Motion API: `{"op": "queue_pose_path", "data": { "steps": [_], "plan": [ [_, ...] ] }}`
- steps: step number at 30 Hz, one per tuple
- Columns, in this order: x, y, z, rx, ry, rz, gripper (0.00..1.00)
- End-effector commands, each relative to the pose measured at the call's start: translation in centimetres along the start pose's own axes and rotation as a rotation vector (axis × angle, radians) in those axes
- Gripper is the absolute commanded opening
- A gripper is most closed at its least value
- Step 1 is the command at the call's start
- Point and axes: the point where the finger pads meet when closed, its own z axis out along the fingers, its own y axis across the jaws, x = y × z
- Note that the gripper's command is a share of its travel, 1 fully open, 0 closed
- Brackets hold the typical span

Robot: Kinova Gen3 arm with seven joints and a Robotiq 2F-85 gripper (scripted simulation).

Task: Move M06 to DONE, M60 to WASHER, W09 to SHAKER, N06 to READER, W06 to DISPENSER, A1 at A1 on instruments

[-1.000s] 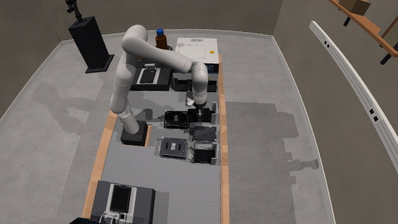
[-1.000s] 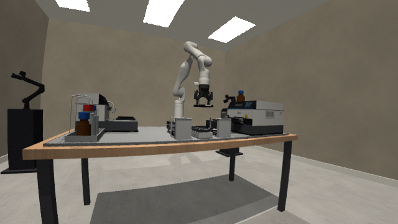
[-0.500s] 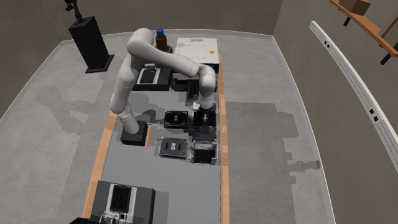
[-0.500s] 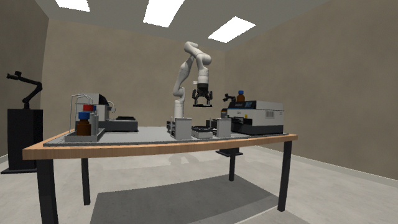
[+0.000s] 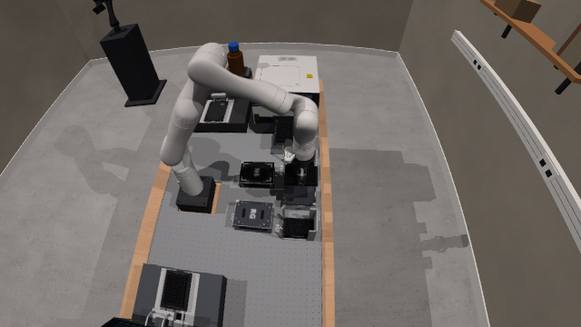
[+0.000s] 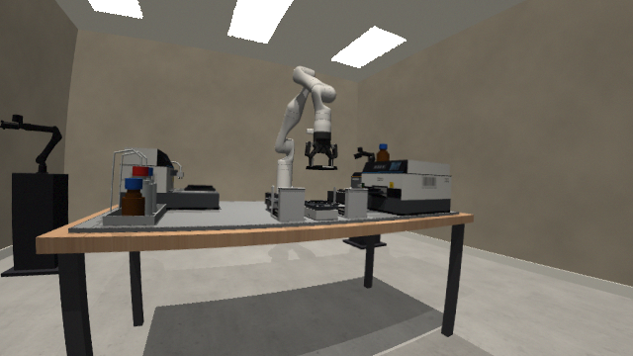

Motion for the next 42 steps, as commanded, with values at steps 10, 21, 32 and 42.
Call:
{"op": "queue_pose_path", "data": {
  "steps": [10,21,32,42],
  "plan": [
    [0.0,0.0,0.1,0.0,-0.002,0.0,0.94],
    [0.0,0.0,1.5,0.0,-0.002,0.0,0.94],
    [-0.1,0.0,2.7,0.0,-0.002,0.0,0.94],
    [-0.1,0.0,4.1,0.0,-0.002,0.0,0.94]
  ]
}}
